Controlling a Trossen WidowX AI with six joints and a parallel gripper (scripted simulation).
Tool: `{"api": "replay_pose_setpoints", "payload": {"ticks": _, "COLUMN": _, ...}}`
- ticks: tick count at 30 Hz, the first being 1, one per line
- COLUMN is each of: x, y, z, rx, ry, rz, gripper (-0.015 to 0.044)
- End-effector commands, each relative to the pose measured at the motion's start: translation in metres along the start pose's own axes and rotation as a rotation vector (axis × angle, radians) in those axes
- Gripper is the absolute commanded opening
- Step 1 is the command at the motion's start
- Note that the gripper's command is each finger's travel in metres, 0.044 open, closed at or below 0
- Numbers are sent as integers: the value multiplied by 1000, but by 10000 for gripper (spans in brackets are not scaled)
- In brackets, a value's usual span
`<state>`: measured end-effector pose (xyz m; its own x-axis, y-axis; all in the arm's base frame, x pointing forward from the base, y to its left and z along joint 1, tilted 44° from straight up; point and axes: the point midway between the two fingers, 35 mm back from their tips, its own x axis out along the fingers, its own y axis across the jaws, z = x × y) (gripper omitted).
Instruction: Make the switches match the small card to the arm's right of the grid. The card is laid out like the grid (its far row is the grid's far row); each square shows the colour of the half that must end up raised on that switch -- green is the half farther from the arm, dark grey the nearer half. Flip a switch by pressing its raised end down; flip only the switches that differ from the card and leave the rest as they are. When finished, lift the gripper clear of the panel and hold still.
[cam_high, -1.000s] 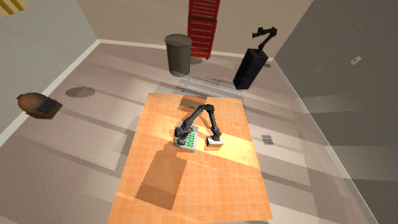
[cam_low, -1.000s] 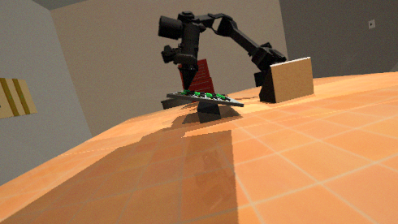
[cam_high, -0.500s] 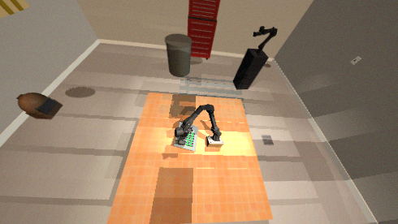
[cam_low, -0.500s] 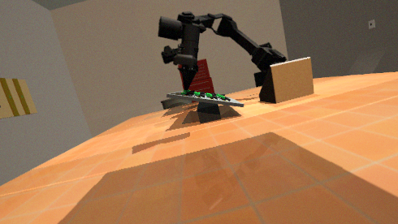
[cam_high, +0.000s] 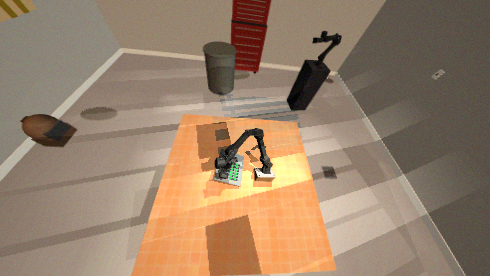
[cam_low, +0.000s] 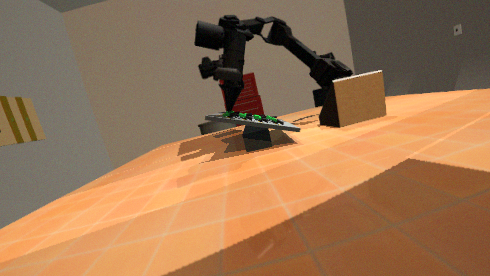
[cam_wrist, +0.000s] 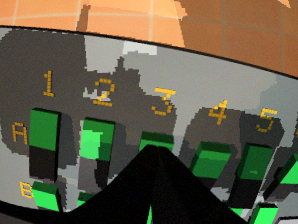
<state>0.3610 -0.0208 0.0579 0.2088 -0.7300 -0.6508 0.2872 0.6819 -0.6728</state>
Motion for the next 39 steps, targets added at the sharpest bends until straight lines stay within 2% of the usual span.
{"api": "replay_pose_setpoints", "payload": {"ticks": 1, "x": 1, "y": 0, "z": 0, "rx": -2, "ry": 0, "rz": -2, "gripper": 0}}
{"api": "replay_pose_setpoints", "payload": {"ticks": 17, "x": 3, "y": 0, "z": 0, "rx": -2, "ry": 0, "rz": -2, "gripper": 0}}
{"api": "replay_pose_setpoints", "payload": {"ticks": 19, "x": -8, "y": 1, "z": 0, "rx": 1, "ry": -3, "rz": 1, "gripper": 0}}
{"api": "replay_pose_setpoints", "payload": {"ticks": 22, "x": -51, "y": 1, "z": -2, "rx": -3, "ry": -19, "rz": 2, "gripper": 0}}
{"api": "replay_pose_setpoints", "payload": {"ticks": 24, "x": -61, "y": 1, "z": -3, "rx": -4, "ry": -23, "rz": 1, "gripper": 0}}
{"api": "replay_pose_setpoints", "payload": {"ticks": 33, "x": -61, "y": -25, "z": -3, "rx": -5, "ry": -23, "rz": 0, "gripper": 0}}
{"api": "replay_pose_setpoints", "payload": {"ticks": 37, "x": -29, "y": -25, "z": -1, "rx": -4, "ry": 0, "rz": -2, "gripper": 0}}
{"api": "replay_pose_setpoints", "payload": {"ticks": 39, "x": -26, "y": -25, "z": -1, "rx": -4, "ry": 1, "rz": -2, "gripper": 0}}
